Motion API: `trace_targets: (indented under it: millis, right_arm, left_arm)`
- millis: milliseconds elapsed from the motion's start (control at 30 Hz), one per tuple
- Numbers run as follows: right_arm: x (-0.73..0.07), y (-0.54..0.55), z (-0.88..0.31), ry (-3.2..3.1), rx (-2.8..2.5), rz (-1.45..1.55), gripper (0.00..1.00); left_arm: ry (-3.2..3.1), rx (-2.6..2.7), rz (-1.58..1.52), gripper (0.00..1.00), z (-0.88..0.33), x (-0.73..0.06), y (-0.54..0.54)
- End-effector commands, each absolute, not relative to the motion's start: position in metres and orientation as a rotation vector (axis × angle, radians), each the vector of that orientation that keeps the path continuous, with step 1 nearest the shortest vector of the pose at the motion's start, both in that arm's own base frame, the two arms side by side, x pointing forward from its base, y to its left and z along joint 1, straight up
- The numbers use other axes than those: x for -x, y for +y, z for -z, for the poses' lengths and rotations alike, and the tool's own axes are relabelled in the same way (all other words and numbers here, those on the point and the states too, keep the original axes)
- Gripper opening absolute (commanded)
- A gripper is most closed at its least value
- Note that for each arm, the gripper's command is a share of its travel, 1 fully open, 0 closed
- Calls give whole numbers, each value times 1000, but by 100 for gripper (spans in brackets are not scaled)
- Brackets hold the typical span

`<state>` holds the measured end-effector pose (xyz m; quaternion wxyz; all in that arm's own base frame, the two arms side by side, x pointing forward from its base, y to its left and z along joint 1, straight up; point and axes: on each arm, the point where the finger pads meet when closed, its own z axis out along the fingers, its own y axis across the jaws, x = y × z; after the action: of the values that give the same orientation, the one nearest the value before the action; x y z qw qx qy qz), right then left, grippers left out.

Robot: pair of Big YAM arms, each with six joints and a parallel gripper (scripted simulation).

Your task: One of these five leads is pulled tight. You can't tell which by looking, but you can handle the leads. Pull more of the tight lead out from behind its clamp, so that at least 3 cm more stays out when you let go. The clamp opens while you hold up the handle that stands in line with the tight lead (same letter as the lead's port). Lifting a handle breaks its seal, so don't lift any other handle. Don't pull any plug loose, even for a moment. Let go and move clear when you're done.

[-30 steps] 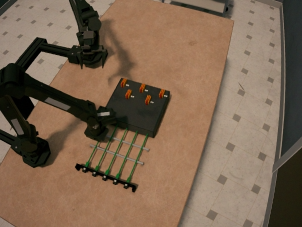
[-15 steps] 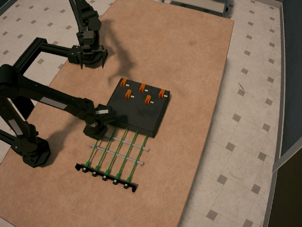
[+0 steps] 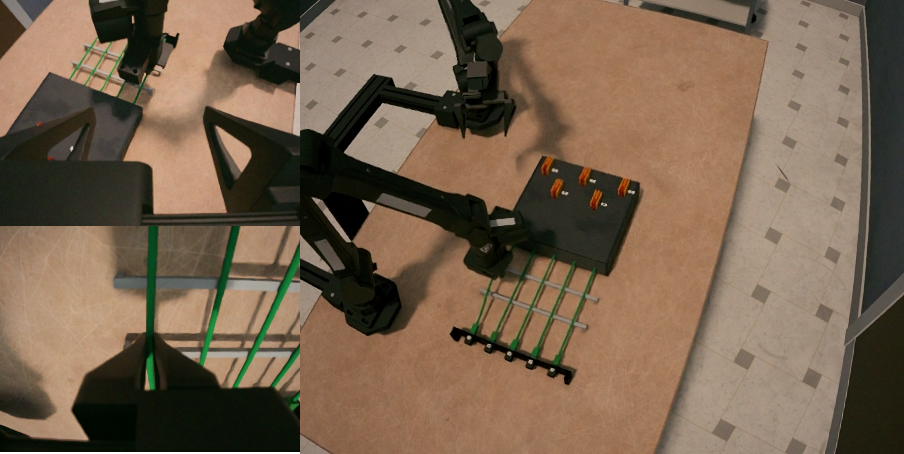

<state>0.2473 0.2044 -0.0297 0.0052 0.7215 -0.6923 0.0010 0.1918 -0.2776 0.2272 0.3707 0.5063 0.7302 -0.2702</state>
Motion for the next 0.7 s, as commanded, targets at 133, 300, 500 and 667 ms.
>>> trace_targets:
  millis: [133,300,500,667]
  right_arm:
    - [-256,210,20,-2179,-2270,-12,28]
    - [-263,211,8,-2393,-2153,5,84]
    - [-253,204,-21,-2758,-1912,121,100]
    - [-250,206,-37,-2924,-1782,179,100]
  left_arm:
    - [1820,-1296,689,100,-251,-197,-283]
    - [1820,-1296,689,100,-251,-197,-283]
    - [1820,-1296,689,100,-251,-197,-283]
    - [1820,-1296,689,100,-251,-197,-283]
